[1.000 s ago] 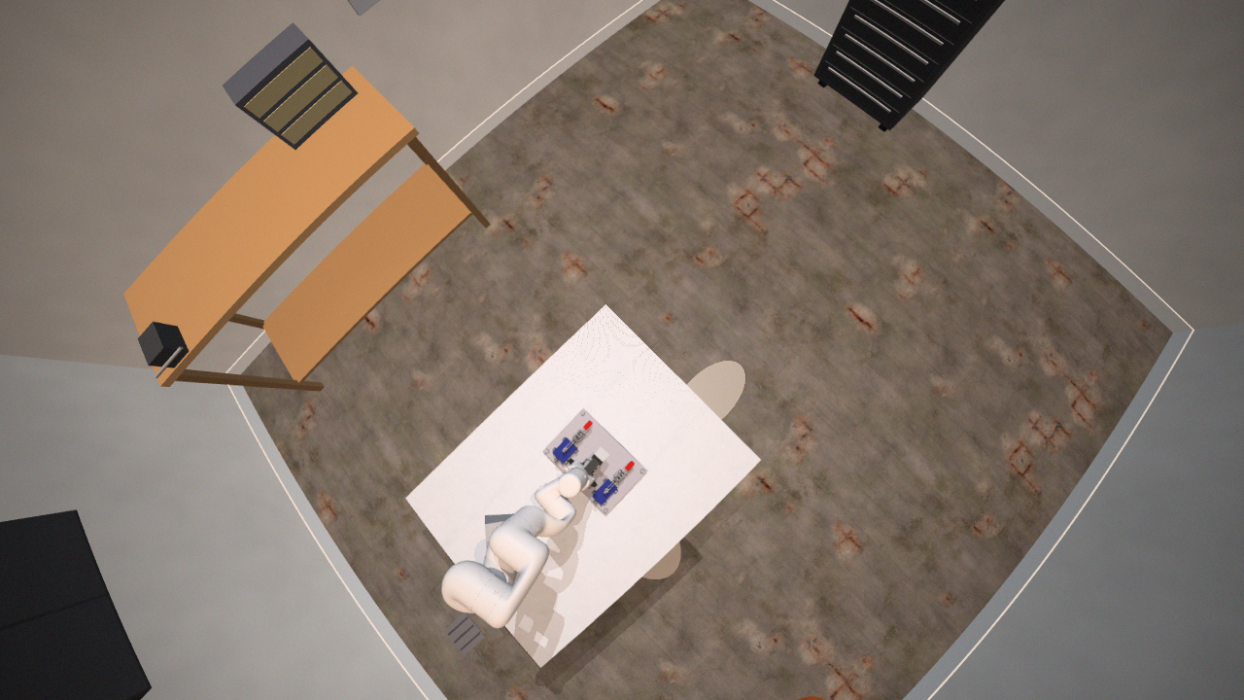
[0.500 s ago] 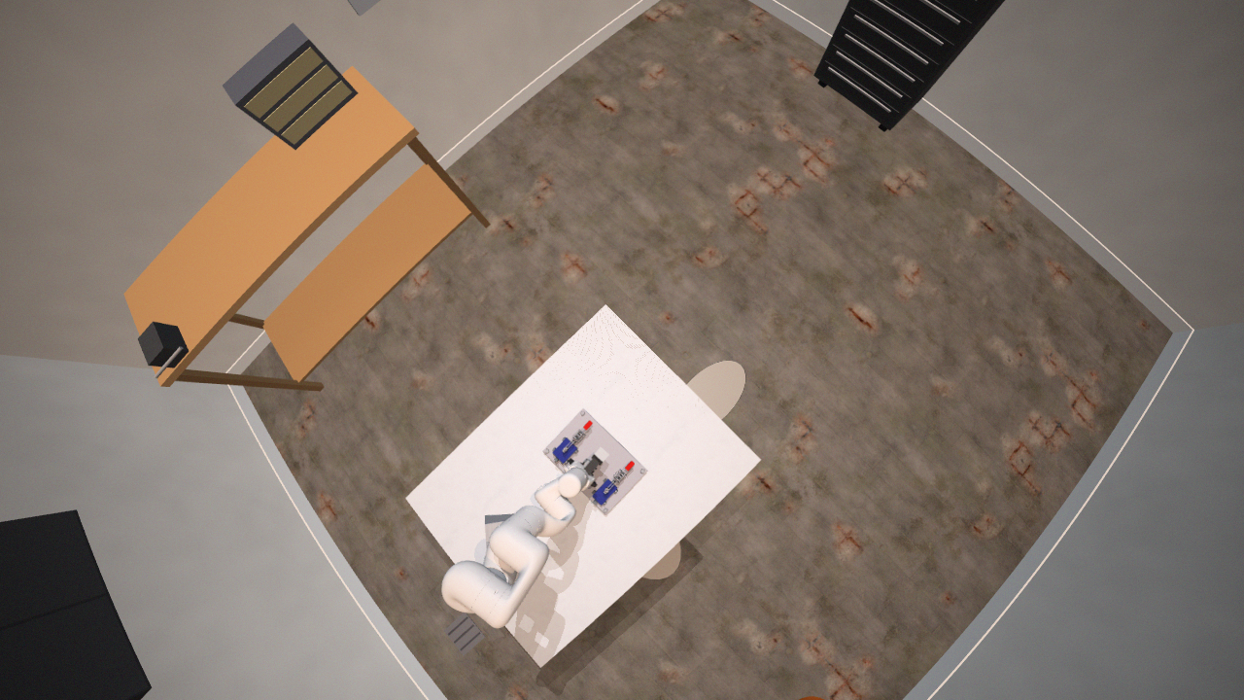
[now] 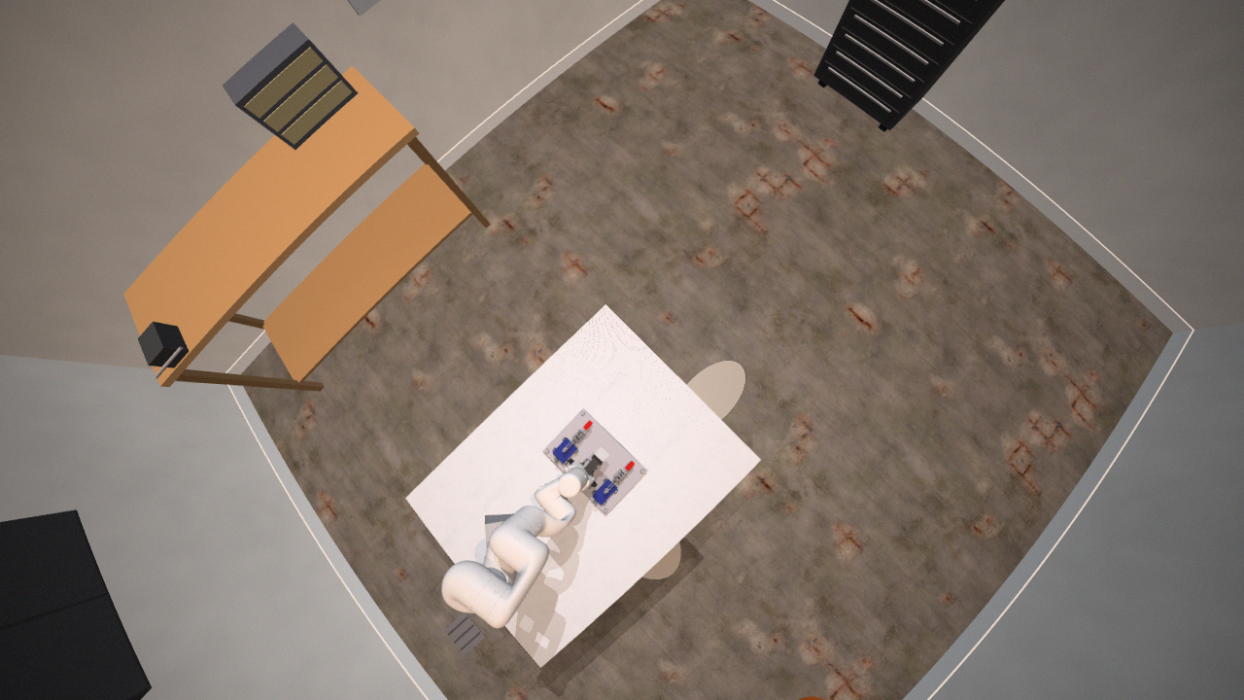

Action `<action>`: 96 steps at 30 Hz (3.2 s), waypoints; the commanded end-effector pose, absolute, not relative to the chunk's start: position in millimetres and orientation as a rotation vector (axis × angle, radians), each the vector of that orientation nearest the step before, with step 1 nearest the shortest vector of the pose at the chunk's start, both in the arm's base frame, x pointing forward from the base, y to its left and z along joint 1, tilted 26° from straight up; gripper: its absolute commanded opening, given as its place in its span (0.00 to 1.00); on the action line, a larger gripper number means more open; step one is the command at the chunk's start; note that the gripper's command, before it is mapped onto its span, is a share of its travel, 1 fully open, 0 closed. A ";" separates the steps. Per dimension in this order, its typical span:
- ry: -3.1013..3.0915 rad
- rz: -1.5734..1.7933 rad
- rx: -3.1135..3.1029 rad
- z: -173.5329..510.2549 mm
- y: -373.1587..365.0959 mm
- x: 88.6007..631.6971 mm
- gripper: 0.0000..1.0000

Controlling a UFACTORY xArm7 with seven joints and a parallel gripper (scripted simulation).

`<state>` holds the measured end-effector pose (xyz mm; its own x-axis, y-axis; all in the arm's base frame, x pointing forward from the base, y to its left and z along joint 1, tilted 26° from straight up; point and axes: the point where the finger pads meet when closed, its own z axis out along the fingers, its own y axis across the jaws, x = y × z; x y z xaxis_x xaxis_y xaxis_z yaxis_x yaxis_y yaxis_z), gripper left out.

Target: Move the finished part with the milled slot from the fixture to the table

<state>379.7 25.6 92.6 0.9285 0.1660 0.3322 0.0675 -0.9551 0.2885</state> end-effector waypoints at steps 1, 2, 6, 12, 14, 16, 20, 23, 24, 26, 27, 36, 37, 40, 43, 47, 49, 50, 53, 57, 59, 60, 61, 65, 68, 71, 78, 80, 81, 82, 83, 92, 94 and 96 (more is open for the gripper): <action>0.175 0.522 2.813 93.3 26.2 380.4 0.00; 0.175 0.522 2.813 93.3 26.2 380.4 0.00; 0.175 0.522 2.813 93.4 26.2 380.4 0.00; 0.175 0.522 2.813 94.2 26.4 380.1 0.00; 0.175 0.522 2.813 94.8 26.6 379.8 0.00; 0.175 0.522 2.813 95.5 26.8 379.5 0.00; 0.175 0.522 2.813 96.4 27.0 379.2 0.00; 0.175 0.522 2.813 98.1 27.5 378.5 0.00; 0.175 0.522 2.813 98.7 27.6 378.2 0.00; 0.175 0.522 2.813 100.2 28.0 377.6 0.00; 0.175 0.522 2.813 100.9 28.2 377.3 0.00; 0.175 0.522 2.813 107.2 30.0 374.7 0.00; 0.175 0.522 2.813 108.2 30.2 374.3 0.00; 0.175 0.522 2.813 111.3 31.1 373.1 0.00; 0.175 0.522 2.813 114.4 31.9 371.8 0.00; 0.175 0.522 2.813 118.2 33.0 370.3 0.00; 0.175 0.522 2.813 120.0 33.4 369.5 0.00; 0.175 0.522 2.813 120.7 33.7 369.2 0.00; 0.175 0.522 2.813 121.5 33.9 368.9 0.00; 0.175 0.522 2.813 123.8 34.5 368.0 0.00; 0.175 0.522 2.813 124.5 34.7 367.7 0.00; 0.175 0.522 2.813 124.8 34.8 367.5 0.00; 0.175 0.522 2.813 125.1 34.8 367.4 0.00; 0.175 0.522 2.813 125.6 35.0 367.2 0.00; 0.175 0.522 2.813 125.6 35.0 367.2 0.00; 0.175 0.522 2.813 125.6 35.0 367.2 0.00; 0.175 0.522 2.813 128.9 35.8 364.9 0.00; 0.175 0.522 2.813 131.3 36.4 363.1 0.00; 0.175 0.522 2.813 132.8 36.8 362.1 0.00; 0.175 0.522 2.813 134.4 37.2 361.0 0.00; 0.175 0.522 2.813 136.0 37.6 359.8 0.00; 0.175 0.522 2.813 147.6 40.5 351.5 0.00; 0.175 0.522 2.813 150.1 41.1 349.7 0.00; 0.175 0.522 2.813 151.8 41.6 348.5 0.00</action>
<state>352.1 39.9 145.2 0.9285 0.1661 0.3323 0.0676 -0.9551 0.2884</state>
